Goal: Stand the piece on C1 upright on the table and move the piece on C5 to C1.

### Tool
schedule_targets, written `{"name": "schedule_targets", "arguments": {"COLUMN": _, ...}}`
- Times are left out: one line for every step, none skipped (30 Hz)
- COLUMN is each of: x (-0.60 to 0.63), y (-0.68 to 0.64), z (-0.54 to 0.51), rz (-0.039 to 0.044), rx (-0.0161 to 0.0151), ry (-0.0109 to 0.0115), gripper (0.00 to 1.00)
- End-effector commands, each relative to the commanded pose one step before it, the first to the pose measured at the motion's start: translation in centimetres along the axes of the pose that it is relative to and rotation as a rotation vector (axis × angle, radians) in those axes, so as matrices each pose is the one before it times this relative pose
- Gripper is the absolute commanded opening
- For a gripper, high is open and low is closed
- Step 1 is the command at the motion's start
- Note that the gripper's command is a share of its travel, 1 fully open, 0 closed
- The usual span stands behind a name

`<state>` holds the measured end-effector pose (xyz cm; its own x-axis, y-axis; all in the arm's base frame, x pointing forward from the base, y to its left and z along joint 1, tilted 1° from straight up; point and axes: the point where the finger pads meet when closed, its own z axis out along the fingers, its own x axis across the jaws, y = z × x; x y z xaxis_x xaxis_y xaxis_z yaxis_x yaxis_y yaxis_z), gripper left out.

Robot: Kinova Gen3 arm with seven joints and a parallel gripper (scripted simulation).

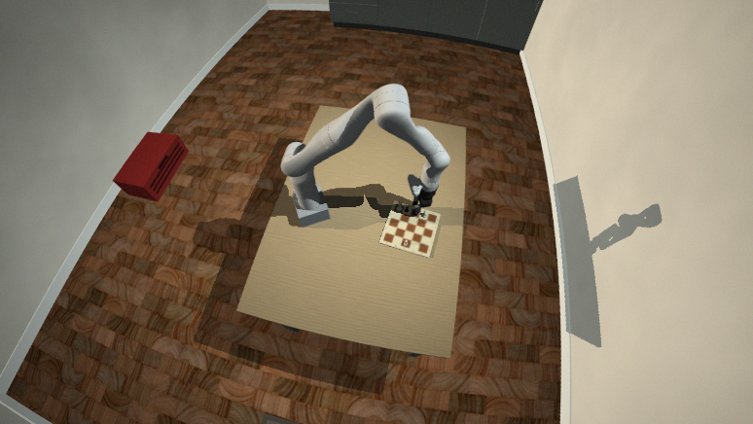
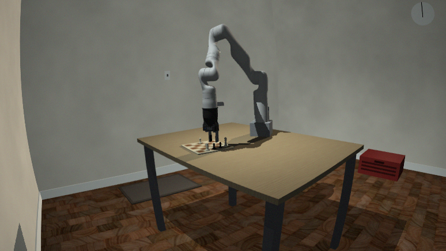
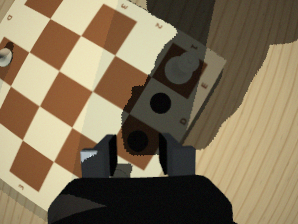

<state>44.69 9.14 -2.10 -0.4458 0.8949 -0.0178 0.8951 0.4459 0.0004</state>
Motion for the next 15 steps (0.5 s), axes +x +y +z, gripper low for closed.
{"name": "schedule_targets", "arguments": {"x": -0.016, "y": 0.072, "z": -0.082, "rz": 0.0, "rx": -0.00199, "ry": -0.00055, "gripper": 0.68}}
{"name": "schedule_targets", "arguments": {"x": 0.0, "y": 0.0, "z": 0.0, "rz": 0.0, "rx": 0.0, "ry": 0.0, "gripper": 0.68}}
{"name": "schedule_targets", "arguments": {"x": 0.0, "y": 0.0, "z": 0.0, "rz": 0.0, "rx": 0.0, "ry": 0.0, "gripper": 0.68}}
{"name": "schedule_targets", "arguments": {"x": 0.0, "y": 0.0, "z": 0.0, "rz": 0.0, "rx": 0.0, "ry": 0.0, "gripper": 0.68}}
{"name": "schedule_targets", "arguments": {"x": 0.0, "y": 0.0, "z": 0.0, "rz": 0.0, "rx": 0.0, "ry": 0.0, "gripper": 0.68}}
{"name": "schedule_targets", "arguments": {"x": 0.0, "y": 0.0, "z": 0.001, "rz": 0.0, "rx": 0.0, "ry": 0.0, "gripper": 0.68}}
{"name": "schedule_targets", "arguments": {"x": 0.0, "y": 0.0, "z": 0.007, "rz": 0.0, "rx": 0.0, "ry": 0.0, "gripper": 0.68}}
{"name": "schedule_targets", "arguments": {"x": 0.0, "y": 0.0, "z": 0.019, "rz": 0.0, "rx": 0.0, "ry": 0.0, "gripper": 0.68}}
{"name": "schedule_targets", "arguments": {"x": 0.0, "y": 0.0, "z": 0.034, "rz": 0.0, "rx": 0.0, "ry": 0.0, "gripper": 0.68}}
{"name": "schedule_targets", "arguments": {"x": 0.0, "y": 0.0, "z": 0.052, "rz": 0.0, "rx": 0.0, "ry": 0.0, "gripper": 0.68}}
{"name": "schedule_targets", "arguments": {"x": 0.0, "y": 0.0, "z": 0.072, "rz": 0.0, "rx": 0.0, "ry": 0.0, "gripper": 0.68}}
{"name": "schedule_targets", "arguments": {"x": 0.0, "y": 0.0, "z": 0.0, "rz": 0.0, "rx": 0.0, "ry": 0.0, "gripper": 0.68}}
{"name": "schedule_targets", "arguments": {"x": 0.0, "y": 0.0, "z": 0.0, "rz": 0.0, "rx": 0.0, "ry": 0.0, "gripper": 0.68}}
{"name": "schedule_targets", "arguments": {"x": 0.0, "y": 0.0, "z": 0.093, "rz": 0.0, "rx": 0.0, "ry": 0.0, "gripper": 0.68}}
{"name": "schedule_targets", "arguments": {"x": 0.0, "y": 0.0, "z": 0.113, "rz": 0.0, "rx": 0.0, "ry": 0.0, "gripper": 0.68}}
